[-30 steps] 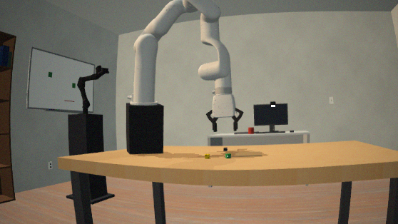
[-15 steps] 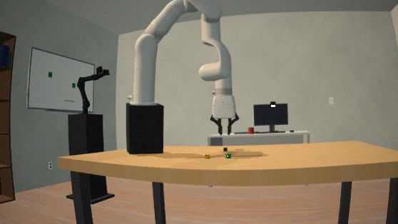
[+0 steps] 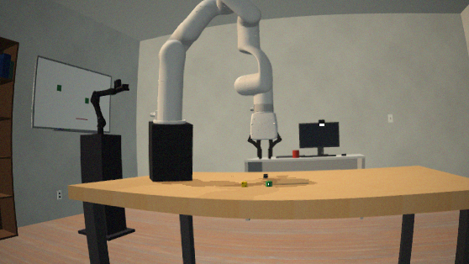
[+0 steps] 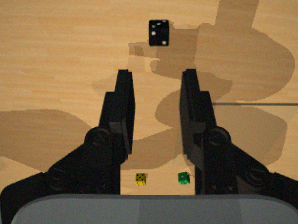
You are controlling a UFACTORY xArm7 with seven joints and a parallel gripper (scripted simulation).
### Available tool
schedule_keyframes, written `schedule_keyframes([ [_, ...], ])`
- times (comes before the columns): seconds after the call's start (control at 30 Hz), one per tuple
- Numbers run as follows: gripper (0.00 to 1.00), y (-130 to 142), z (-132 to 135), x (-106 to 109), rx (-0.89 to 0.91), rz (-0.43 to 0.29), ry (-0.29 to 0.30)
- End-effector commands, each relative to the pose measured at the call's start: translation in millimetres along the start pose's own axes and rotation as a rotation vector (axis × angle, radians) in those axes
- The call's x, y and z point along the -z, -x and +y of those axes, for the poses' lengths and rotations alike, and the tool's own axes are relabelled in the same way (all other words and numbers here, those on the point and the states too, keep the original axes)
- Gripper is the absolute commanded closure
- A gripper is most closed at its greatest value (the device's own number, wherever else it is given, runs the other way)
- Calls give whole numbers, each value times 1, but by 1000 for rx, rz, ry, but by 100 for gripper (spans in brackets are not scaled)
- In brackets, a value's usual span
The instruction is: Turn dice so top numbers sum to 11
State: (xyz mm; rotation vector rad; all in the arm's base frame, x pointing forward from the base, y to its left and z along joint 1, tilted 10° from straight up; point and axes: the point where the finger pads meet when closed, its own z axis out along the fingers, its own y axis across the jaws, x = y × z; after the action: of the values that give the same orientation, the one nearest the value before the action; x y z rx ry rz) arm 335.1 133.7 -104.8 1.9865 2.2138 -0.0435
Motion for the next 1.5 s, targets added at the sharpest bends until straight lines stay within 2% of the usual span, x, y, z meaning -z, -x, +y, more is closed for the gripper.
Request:
schedule_keyframes([
  [0.0,69,-1,1,1,0,2,2],
  [0.77,69,-1,1,-3,0,2,2],
  [1.47,69,-1,1,-28,0,2,2],
])
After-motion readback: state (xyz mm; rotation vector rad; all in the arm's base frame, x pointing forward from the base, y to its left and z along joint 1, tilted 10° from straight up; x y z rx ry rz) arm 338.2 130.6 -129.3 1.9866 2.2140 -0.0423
